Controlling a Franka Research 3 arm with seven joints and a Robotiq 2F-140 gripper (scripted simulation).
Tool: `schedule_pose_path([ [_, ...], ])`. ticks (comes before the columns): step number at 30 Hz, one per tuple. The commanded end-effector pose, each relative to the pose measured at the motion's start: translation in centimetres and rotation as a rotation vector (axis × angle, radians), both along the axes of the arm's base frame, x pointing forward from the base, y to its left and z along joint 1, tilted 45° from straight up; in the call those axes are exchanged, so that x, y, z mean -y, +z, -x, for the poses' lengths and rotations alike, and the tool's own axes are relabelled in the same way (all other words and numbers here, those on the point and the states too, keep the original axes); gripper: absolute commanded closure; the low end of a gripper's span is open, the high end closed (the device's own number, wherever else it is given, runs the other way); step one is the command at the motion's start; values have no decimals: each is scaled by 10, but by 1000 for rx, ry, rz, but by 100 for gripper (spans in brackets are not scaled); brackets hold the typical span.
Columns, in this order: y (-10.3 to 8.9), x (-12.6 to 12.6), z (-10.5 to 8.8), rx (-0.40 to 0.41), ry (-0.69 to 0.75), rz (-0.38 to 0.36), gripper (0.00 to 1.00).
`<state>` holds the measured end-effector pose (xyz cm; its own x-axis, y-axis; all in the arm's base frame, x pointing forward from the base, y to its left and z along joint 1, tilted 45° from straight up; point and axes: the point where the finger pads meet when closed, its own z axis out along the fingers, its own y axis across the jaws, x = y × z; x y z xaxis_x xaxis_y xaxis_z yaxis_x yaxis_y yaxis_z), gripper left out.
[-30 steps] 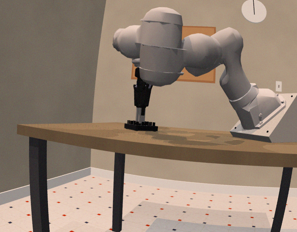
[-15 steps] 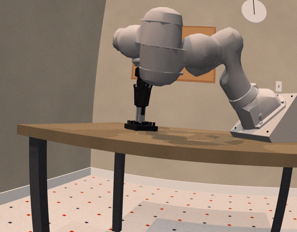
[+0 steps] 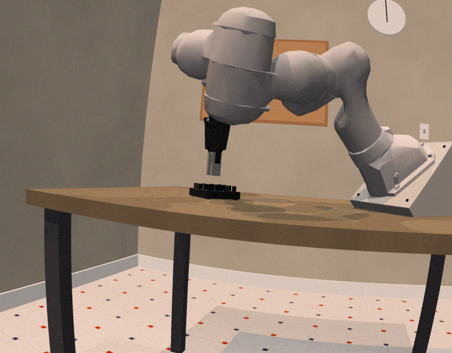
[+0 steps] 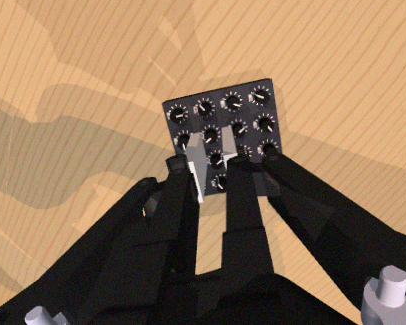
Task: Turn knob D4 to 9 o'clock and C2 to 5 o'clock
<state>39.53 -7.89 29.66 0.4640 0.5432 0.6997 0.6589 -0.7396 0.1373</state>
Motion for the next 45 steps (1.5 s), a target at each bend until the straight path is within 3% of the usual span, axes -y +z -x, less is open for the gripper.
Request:
schedule_pose_path([
  [1,1,-1,4,-5,12,0,88],
  [19,2,0,5,0,21,8,88],
  [24,2,2,9,67,138,111,88],
  [45,1,5,16,189,354,300,88],
])
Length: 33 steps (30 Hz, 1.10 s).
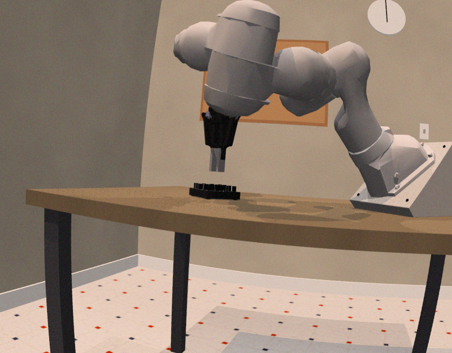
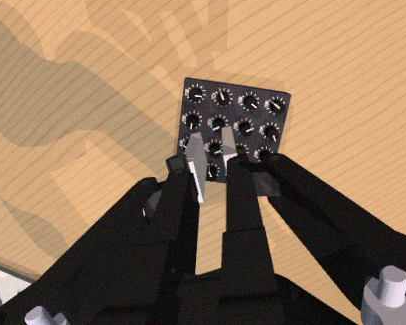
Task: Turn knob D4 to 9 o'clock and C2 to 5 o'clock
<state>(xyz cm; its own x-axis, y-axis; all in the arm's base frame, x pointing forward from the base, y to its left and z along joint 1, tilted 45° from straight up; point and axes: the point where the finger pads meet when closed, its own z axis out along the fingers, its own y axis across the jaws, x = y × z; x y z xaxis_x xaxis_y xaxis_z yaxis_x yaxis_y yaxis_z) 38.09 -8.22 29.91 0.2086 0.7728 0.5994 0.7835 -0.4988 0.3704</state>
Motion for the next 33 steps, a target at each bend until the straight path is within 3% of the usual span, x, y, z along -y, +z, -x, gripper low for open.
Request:
schedule_pose_path([
  [1,-1,2,2,62,112,91,88],
  [33,-3,7,13,244,444,373,88],
])
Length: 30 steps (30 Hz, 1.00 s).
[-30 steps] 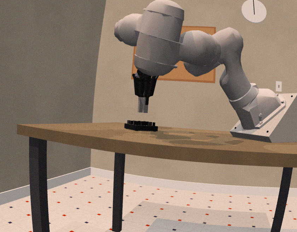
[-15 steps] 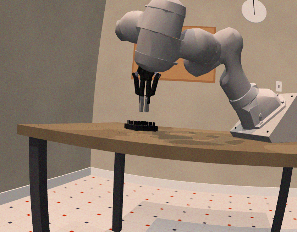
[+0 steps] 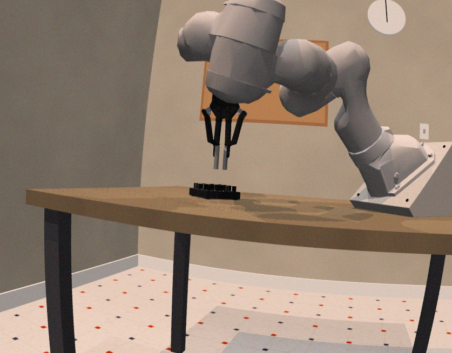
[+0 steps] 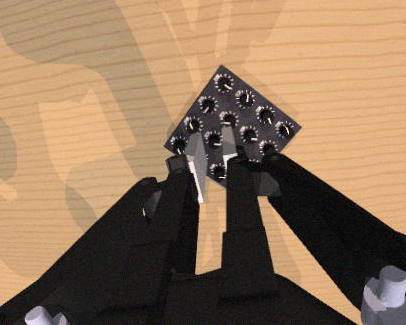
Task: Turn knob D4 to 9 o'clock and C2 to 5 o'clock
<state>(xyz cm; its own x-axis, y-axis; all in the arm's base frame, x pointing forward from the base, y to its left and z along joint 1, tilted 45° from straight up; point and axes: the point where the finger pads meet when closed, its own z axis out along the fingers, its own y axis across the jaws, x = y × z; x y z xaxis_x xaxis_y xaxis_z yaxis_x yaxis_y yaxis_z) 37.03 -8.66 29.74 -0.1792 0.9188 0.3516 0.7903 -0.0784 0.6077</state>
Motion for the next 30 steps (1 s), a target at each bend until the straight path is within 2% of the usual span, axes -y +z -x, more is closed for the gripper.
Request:
schedule_pose_path([
  [1,-2,2,2,61,111,91,88],
  [9,-2,3,4,96,176,145,88],
  [30,-4,6,11,227,417,346,88],
])
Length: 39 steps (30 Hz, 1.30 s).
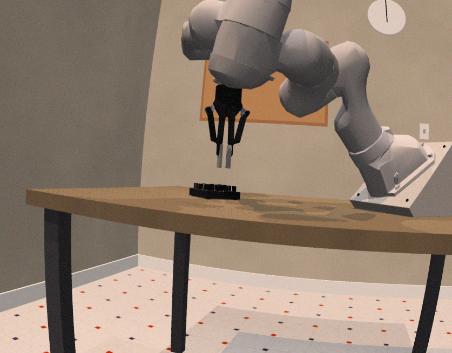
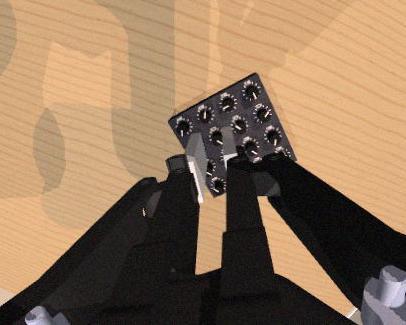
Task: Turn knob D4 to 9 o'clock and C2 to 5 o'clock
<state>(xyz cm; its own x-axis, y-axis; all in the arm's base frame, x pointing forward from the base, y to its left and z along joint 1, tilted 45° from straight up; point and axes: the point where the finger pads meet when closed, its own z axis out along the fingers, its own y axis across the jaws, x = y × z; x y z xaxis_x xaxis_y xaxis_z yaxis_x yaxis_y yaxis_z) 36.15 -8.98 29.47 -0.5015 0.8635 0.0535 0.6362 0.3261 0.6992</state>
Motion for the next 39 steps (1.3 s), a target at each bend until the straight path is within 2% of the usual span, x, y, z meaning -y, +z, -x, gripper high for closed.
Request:
schedule_pose_path([
  [1,-2,3,2,61,111,92,88],
  [11,-3,3,5,120,220,181,88],
  [13,-3,3,5,120,220,181,88],
  [28,-6,5,9,218,403,331,88],
  [30,-6,5,9,218,403,331,88],
  [39,-7,5,12,282,520,426,88],
])
